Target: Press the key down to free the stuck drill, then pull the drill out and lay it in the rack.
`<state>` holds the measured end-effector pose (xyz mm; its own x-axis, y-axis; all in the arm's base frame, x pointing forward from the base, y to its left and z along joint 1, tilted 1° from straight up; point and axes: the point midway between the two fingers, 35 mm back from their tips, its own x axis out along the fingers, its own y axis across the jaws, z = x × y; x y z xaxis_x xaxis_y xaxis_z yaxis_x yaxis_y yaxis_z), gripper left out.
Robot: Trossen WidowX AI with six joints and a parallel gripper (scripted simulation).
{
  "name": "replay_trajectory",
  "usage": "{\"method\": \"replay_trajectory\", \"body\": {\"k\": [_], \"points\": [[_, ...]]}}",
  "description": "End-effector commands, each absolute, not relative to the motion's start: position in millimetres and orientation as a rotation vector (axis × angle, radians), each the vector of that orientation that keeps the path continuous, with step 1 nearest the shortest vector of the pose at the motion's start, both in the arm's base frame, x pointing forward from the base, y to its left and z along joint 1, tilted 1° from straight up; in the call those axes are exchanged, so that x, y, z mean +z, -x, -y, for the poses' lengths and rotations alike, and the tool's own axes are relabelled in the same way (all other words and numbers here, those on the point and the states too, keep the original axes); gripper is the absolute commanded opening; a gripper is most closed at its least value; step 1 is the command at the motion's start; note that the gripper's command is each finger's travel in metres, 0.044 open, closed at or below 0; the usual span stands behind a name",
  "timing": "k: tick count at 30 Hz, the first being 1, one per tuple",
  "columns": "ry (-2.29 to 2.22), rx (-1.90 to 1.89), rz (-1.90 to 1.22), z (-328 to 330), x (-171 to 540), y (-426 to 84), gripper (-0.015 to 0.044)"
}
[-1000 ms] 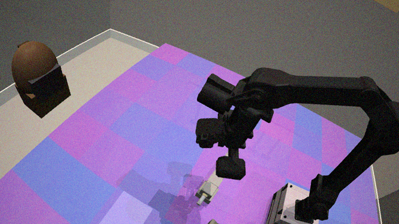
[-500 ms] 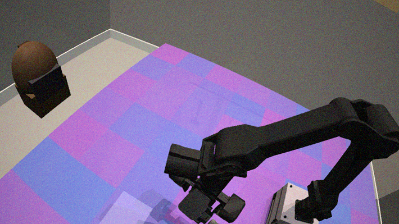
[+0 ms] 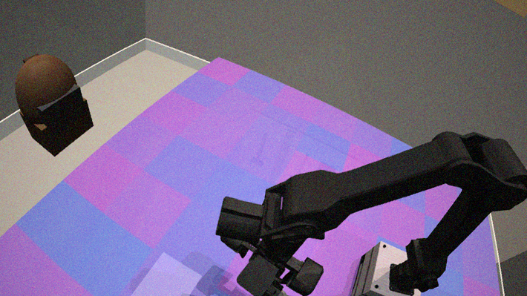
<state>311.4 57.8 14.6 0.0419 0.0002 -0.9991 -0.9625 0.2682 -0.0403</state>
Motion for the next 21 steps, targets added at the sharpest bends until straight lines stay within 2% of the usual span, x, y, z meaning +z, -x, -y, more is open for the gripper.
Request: {"method": "replay_trajectory", "body": {"k": [1,21], "points": [[1.029,0.985,-1.296,-57,11,-311,0.044],[1.029,0.985,-1.296,-49,-20,-311,0.044]]}}
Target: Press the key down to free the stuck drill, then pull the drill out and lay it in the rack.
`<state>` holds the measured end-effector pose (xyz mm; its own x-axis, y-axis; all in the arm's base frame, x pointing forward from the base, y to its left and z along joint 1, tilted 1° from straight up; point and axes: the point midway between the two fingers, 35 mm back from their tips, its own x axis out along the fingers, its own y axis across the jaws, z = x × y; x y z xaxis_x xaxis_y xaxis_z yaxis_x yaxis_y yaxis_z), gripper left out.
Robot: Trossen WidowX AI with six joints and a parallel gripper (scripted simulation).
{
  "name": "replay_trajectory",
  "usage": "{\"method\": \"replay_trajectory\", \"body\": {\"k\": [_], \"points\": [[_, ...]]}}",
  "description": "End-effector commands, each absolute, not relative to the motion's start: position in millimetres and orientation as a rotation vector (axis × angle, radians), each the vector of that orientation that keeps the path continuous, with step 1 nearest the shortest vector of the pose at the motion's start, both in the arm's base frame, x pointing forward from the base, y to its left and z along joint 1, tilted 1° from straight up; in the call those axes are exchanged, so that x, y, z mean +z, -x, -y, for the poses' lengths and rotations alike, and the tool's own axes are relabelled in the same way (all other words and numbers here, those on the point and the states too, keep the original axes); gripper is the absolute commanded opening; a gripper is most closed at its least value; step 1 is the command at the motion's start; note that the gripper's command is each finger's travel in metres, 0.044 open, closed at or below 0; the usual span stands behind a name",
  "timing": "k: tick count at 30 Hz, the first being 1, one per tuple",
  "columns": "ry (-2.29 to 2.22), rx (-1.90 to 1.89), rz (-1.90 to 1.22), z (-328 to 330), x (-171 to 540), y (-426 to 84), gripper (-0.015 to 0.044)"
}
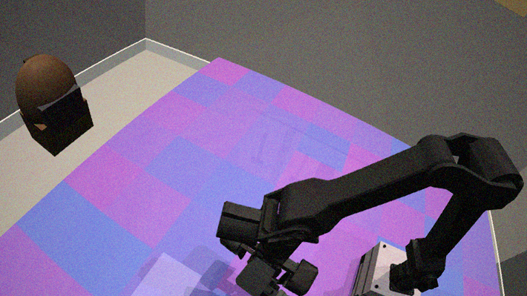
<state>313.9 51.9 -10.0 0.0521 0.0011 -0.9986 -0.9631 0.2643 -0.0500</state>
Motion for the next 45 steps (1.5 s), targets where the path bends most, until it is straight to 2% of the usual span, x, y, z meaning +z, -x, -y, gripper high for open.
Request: {"method": "replay_trajectory", "body": {"k": [1,20,37,45], "points": [[1.029,0.985,-1.296,-48,-22,-311,0.044],[1.029,0.985,-1.297,-43,-38,-309,0.044],[1.027,0.98,-1.288,-44,-35,-311,0.0],[1.027,0.982,-1.291,-46,-35,-311,0.0]]}}
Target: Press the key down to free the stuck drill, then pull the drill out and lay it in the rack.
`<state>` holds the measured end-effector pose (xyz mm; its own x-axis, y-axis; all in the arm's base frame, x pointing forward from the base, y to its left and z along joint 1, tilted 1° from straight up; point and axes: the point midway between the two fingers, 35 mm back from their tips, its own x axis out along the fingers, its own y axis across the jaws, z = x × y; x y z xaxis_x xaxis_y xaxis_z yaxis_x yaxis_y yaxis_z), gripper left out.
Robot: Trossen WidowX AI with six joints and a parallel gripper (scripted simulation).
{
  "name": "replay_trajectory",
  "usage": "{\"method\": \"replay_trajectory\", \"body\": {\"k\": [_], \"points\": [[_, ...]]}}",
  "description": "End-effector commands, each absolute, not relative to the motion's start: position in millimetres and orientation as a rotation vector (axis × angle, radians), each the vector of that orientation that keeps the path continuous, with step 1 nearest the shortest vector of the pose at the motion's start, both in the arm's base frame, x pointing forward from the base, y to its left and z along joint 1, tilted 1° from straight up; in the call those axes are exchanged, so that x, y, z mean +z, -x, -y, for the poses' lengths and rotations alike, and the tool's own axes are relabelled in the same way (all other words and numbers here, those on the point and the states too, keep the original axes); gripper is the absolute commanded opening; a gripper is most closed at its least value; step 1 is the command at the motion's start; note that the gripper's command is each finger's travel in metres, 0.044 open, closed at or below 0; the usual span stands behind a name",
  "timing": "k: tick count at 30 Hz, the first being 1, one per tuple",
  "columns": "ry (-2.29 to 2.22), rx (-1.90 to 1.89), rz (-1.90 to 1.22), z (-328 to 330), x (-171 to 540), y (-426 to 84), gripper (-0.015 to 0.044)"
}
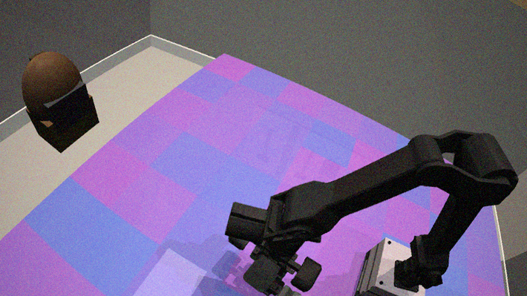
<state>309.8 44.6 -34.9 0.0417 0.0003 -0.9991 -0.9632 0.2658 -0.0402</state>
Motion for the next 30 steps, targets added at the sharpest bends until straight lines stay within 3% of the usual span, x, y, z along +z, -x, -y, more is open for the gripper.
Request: {"method": "replay_trajectory", "body": {"k": [1,30], "points": [[1.028,0.983,-1.294,-47,-35,-311,0.0],[1.027,0.987,-1.294,-87,-37,-321,0.0]]}}
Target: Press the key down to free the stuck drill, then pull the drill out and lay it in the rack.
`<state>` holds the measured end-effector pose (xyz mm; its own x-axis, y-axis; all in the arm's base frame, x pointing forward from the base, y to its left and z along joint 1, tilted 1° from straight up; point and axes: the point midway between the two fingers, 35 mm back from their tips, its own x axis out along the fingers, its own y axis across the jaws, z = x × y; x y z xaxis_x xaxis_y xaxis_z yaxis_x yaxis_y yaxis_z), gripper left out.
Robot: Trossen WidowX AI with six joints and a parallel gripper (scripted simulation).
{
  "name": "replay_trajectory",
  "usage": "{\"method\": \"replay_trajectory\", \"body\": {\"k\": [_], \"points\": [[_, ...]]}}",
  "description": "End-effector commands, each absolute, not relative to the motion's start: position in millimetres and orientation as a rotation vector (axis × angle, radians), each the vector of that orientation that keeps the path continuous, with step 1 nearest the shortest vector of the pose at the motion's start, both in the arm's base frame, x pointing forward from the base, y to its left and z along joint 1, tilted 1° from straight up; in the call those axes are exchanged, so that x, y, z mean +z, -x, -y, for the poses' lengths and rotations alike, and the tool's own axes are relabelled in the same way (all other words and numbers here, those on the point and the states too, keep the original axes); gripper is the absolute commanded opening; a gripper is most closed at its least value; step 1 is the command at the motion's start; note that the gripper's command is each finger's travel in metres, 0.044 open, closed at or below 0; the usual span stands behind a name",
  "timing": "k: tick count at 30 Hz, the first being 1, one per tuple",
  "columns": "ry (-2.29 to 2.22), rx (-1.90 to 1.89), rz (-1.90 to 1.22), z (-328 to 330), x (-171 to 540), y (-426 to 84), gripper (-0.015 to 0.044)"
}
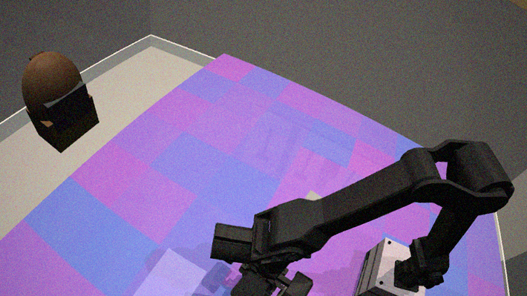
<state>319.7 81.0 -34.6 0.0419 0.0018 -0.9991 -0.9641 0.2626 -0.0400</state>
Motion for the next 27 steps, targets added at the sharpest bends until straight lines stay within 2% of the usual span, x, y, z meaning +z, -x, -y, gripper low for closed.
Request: {"method": "replay_trajectory", "body": {"k": [1,2,19,27], "points": [[1.027,0.987,-1.294,-89,-37,-322,0.0],[1.027,0.987,-1.293,-90,-37,-322,0.0],[1.027,0.986,-1.294,-81,-36,-320,0.044],[1.027,0.986,-1.294,-78,-37,-319,0.044]]}}
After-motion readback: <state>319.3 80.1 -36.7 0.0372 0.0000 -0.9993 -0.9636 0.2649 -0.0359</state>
